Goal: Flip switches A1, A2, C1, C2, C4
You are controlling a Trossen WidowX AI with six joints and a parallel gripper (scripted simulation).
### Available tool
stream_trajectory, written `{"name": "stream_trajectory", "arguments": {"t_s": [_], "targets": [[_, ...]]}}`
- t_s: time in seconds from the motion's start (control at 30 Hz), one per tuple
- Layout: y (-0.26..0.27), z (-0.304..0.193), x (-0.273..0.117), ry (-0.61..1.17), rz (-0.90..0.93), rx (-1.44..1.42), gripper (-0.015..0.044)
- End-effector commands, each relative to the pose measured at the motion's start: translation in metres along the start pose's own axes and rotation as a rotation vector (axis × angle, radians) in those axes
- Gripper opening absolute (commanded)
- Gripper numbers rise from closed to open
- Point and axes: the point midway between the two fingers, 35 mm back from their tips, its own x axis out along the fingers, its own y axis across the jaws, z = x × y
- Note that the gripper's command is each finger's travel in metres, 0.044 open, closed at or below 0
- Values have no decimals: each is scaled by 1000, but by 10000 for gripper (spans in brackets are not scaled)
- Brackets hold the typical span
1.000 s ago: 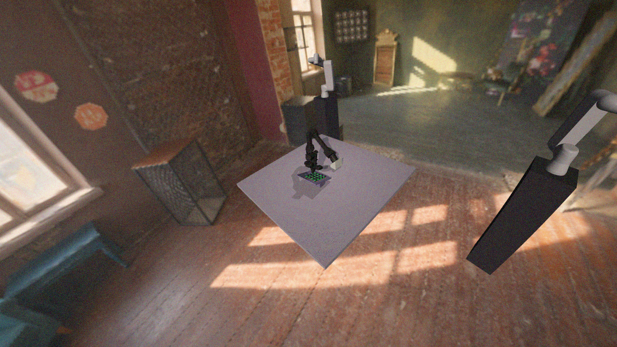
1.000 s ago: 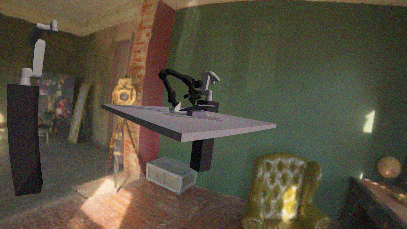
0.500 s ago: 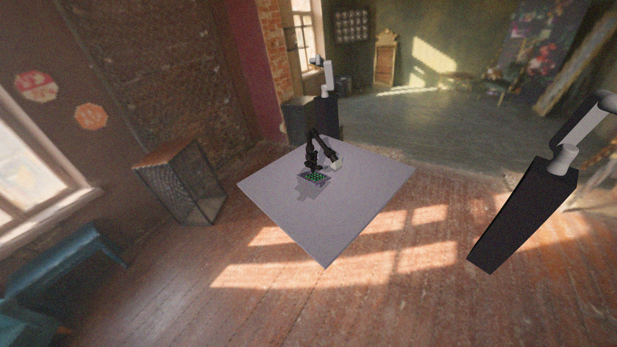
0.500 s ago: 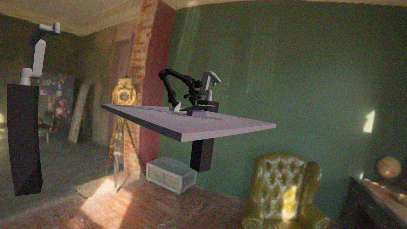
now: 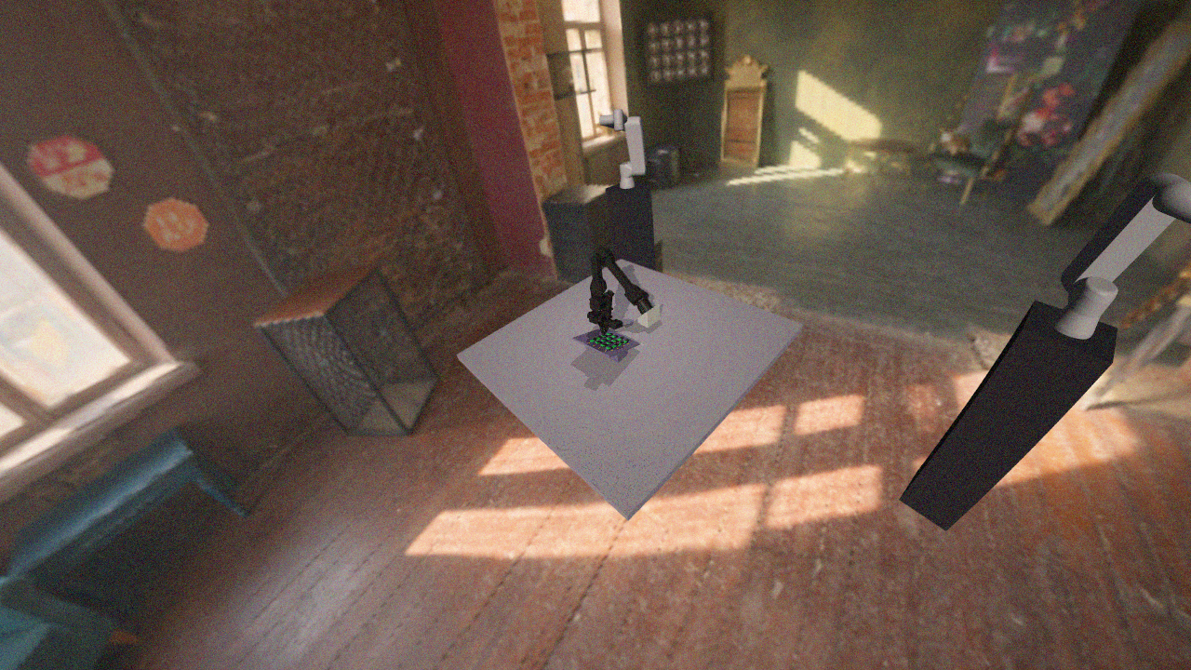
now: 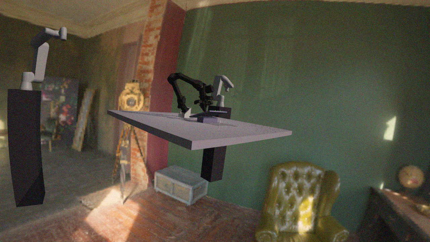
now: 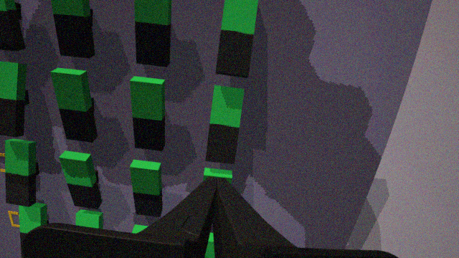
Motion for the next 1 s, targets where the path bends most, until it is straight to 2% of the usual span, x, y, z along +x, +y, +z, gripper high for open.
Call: {"name": "stream_trajectory", "arguments": {"t_s": [0.0,0.8,0.87,0.97], "targets": [[0,-1,2,2,-5,-6,0],[-1,-1,5,2,-6,-6,0],[1,1,-7,-4,2,-1,0],[1,-2,-50,-18,0,-6,0]]}}
